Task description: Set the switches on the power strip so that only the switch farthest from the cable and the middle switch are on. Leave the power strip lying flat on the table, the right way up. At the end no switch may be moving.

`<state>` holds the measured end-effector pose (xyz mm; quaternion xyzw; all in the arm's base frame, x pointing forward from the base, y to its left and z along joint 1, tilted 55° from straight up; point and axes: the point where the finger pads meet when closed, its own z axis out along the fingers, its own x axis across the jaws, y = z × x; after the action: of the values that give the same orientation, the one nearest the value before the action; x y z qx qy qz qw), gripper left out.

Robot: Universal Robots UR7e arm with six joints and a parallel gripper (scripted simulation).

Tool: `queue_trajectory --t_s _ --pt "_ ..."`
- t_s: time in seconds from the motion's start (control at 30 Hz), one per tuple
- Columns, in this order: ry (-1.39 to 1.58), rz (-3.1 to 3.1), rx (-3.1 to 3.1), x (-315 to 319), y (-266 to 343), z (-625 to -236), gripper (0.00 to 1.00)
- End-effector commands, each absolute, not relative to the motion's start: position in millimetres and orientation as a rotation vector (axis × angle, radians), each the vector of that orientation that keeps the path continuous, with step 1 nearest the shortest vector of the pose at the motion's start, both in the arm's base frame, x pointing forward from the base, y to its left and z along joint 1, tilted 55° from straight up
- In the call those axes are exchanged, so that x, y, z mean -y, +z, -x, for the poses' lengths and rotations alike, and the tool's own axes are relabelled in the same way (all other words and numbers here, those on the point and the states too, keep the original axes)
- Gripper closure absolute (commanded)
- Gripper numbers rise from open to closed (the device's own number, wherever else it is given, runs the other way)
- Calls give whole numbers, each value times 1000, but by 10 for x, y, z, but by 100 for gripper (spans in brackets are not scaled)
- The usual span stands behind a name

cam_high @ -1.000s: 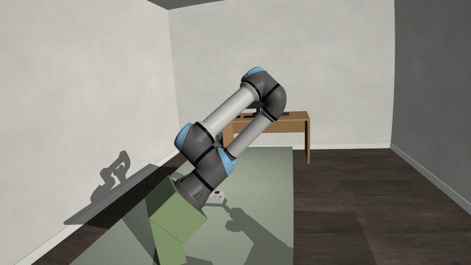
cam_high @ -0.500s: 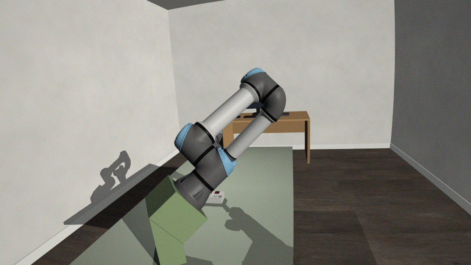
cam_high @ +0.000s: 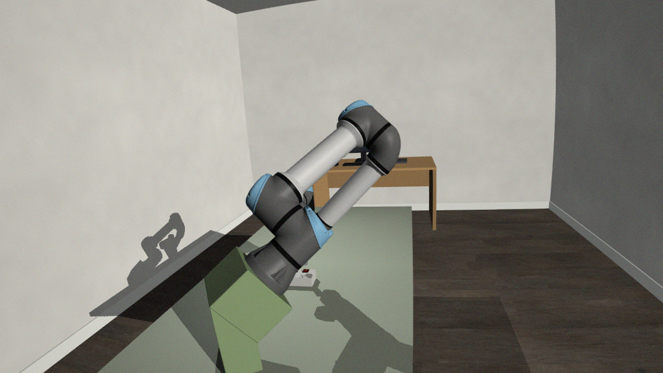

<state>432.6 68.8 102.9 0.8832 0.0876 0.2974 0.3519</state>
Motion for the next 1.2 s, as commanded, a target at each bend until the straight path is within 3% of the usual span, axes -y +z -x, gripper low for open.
queue_trajectory --t_s 0.0,1.17 --pt "772 -2285 -227 -650 989 -4369 100" --pt "772 -2285 -227 -571 906 -4453 100"
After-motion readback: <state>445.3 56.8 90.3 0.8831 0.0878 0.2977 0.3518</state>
